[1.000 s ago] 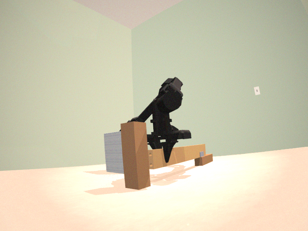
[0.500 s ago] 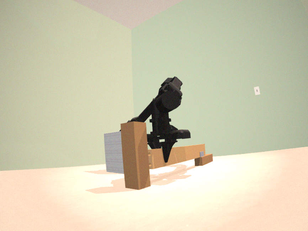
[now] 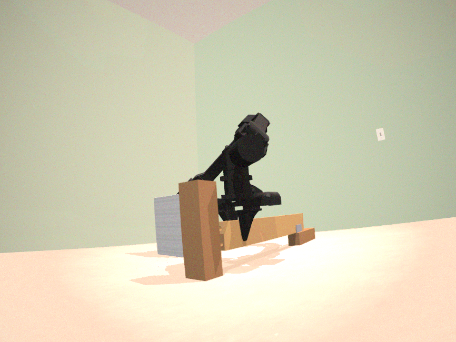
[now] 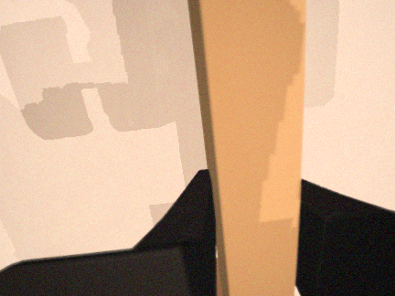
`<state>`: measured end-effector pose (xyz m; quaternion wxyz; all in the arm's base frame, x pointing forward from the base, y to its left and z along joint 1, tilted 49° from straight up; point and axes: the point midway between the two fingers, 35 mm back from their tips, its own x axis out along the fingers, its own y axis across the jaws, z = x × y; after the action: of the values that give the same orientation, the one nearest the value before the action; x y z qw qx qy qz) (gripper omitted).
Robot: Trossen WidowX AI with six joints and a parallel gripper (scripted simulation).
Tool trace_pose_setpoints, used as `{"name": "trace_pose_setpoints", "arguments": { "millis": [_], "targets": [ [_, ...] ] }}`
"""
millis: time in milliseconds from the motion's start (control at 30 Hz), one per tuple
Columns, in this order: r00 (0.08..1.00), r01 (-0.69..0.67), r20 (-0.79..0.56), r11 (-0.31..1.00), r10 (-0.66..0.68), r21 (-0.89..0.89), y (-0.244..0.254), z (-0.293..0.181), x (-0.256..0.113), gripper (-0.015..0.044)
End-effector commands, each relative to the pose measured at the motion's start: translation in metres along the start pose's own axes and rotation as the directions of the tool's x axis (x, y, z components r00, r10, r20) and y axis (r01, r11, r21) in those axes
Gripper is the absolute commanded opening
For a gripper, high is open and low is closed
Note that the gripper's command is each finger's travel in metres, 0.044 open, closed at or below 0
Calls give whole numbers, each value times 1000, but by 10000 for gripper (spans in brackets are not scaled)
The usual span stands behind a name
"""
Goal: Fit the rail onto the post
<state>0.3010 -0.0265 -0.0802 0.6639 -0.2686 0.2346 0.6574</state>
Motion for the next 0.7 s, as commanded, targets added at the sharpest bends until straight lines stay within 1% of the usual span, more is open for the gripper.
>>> {"name": "trace_pose_setpoints", "arguments": {
  "millis": [0,667],
  "targets": [
    [1000,8,-6,1000,-8,-2,-2,-4,-2,0],
    [1000,8,-6,1000,-8,-2,-2,-10,-3,0]
  ]
}}
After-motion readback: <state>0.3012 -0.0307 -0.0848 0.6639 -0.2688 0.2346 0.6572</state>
